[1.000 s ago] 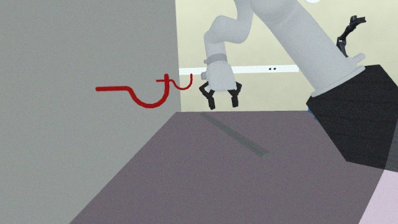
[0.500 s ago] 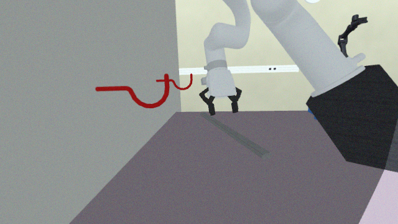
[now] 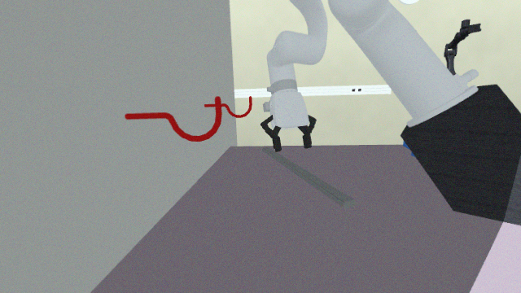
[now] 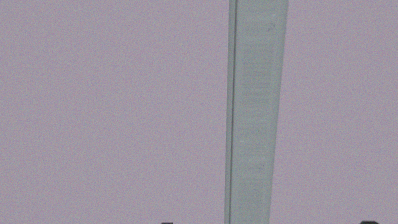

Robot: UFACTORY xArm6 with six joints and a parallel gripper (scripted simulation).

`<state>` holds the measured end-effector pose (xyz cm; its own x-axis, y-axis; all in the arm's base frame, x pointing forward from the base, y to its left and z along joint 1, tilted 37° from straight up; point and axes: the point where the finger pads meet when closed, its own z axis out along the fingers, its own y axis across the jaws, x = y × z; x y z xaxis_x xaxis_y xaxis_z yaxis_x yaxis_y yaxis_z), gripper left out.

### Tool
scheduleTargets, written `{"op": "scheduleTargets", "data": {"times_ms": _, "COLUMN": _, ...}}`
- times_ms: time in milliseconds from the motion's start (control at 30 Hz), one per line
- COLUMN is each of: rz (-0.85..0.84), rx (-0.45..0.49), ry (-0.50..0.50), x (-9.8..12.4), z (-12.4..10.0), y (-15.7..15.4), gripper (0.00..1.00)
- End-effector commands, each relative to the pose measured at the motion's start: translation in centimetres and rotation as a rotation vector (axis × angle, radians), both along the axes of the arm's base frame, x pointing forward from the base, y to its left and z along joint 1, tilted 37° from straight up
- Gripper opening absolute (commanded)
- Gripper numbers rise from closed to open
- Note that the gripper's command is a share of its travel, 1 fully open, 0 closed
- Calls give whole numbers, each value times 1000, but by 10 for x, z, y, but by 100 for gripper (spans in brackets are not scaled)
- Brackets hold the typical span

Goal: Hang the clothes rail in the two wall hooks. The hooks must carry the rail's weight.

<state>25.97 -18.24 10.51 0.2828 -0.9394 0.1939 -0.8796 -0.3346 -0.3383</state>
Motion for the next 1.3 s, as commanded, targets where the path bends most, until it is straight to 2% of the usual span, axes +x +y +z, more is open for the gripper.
{"op": "scheduleTargets", "data": {"times_ms": 0, "rz": 0, "rx": -1, "ry": -1, "x": 1, "z": -1, "y": -1, "gripper": 100}}
{"op": "scheduleTargets", "data": {"times_ms": 1267, "rz": 0, "rx": -1, "ry": -1, "x": 12, "z": -19, "y": -10, "gripper": 100}}
